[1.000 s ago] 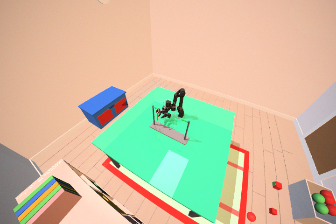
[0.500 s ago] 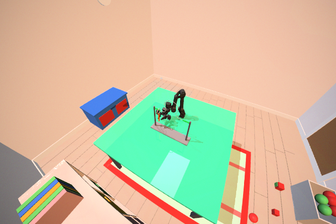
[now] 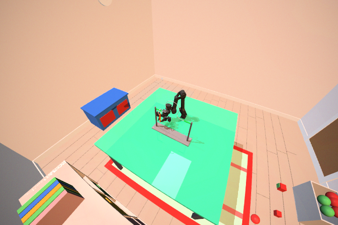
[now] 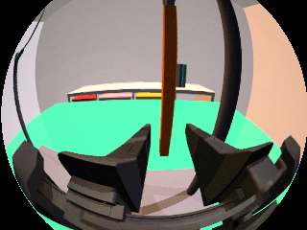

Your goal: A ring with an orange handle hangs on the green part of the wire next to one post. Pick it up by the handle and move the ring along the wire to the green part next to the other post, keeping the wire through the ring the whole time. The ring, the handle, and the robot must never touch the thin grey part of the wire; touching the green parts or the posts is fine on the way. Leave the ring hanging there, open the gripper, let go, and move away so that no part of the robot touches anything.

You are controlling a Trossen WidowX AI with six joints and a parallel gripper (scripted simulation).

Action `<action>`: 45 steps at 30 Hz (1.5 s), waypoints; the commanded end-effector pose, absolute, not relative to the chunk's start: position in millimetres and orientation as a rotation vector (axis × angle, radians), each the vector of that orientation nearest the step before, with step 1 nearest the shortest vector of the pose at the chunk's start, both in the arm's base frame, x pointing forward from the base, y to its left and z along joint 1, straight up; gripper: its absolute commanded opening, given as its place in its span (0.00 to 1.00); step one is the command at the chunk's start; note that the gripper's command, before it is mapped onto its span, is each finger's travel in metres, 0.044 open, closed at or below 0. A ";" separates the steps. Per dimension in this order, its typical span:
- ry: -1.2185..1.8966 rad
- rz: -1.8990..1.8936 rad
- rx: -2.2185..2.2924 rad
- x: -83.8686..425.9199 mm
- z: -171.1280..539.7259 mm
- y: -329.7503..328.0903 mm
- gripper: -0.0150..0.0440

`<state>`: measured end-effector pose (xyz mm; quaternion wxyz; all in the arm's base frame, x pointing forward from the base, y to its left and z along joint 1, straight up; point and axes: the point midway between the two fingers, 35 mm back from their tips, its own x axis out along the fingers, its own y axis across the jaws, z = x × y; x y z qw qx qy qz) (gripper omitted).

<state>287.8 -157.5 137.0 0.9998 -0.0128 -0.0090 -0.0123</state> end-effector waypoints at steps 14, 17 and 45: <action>-0.014 -0.026 -0.012 313.0 134.7 -155.2 0.53; -0.014 -0.026 -0.012 313.0 134.7 -155.2 0.53; -0.017 -0.022 -0.021 312.8 135.7 -154.6 0.30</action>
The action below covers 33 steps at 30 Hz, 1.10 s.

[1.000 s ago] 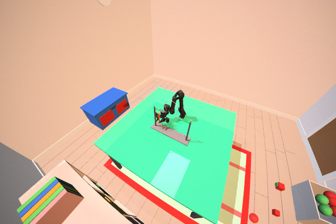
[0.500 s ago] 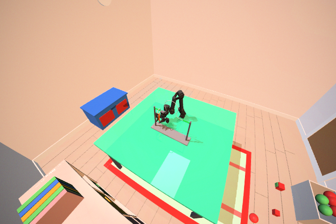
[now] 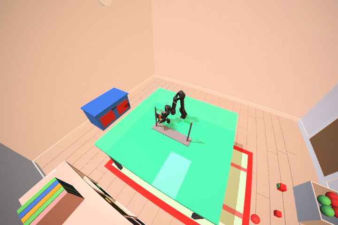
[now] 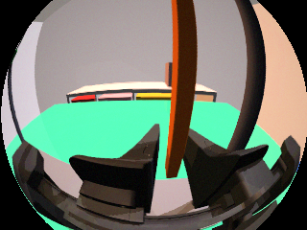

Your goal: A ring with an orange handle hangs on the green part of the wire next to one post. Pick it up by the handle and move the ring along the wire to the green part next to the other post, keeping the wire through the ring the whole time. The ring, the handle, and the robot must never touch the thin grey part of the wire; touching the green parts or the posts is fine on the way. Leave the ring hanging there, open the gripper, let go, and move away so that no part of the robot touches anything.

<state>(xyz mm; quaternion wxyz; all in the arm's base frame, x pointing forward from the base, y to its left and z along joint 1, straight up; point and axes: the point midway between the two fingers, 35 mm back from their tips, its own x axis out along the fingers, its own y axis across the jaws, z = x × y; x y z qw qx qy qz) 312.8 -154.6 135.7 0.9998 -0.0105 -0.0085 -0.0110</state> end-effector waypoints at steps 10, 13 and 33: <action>-0.017 -0.022 -0.021 312.8 135.7 -154.6 0.00; -0.017 -0.022 -0.021 312.8 136.0 -154.5 0.00; -0.017 -0.014 -0.012 312.9 155.0 -152.8 0.00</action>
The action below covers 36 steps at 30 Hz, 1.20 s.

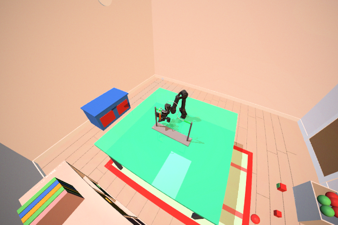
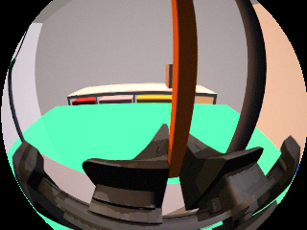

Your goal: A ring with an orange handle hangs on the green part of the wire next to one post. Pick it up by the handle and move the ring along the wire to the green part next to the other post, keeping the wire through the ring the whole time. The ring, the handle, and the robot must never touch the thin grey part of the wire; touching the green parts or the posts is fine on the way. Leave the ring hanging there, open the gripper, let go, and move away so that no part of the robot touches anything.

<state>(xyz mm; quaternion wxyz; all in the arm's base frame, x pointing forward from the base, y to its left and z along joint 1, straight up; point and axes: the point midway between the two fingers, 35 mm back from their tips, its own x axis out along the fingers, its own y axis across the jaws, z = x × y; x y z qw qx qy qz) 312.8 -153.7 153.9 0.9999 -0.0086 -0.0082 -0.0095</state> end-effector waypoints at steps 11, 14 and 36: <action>-0.017 -0.014 -0.012 312.9 155.0 -152.8 0.00; -0.017 -0.014 -0.012 313.0 155.0 -150.4 0.00; -0.017 -0.010 -0.003 313.8 154.8 -127.3 0.00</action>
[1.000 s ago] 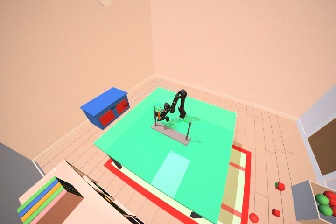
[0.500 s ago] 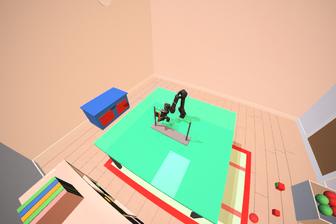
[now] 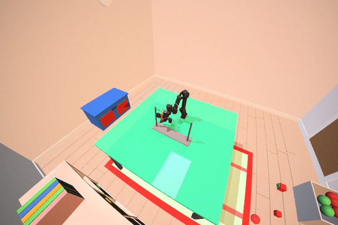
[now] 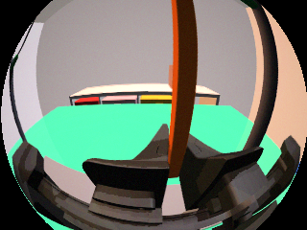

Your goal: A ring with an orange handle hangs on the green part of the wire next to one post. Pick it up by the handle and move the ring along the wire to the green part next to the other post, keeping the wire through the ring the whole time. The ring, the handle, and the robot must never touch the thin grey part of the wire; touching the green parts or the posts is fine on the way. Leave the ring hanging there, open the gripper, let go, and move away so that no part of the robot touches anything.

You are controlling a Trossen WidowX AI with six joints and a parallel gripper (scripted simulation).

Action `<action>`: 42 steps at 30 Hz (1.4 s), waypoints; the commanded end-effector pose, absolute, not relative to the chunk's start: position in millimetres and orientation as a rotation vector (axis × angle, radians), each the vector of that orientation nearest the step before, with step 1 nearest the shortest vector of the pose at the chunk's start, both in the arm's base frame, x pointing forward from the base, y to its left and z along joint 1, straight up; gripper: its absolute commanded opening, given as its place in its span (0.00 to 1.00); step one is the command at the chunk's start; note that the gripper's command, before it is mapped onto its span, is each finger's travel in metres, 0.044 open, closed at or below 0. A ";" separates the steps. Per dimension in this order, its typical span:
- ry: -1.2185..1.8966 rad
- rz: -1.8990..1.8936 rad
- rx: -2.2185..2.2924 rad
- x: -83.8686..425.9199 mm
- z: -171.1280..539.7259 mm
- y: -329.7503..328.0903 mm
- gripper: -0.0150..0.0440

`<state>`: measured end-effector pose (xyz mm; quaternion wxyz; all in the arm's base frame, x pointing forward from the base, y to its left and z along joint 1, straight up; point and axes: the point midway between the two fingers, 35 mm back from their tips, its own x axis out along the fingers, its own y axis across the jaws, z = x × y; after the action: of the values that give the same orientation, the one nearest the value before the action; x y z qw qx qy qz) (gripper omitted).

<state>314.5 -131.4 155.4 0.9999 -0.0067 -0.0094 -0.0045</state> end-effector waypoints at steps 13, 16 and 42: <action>-0.017 -0.007 0.051 314.4 154.9 -107.2 0.00; -0.018 -0.007 0.073 314.6 155.1 -101.7 0.00; -0.020 0.006 0.521 315.7 178.3 -21.8 0.00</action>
<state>316.8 -28.9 172.4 0.9725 0.2327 -0.0088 0.0023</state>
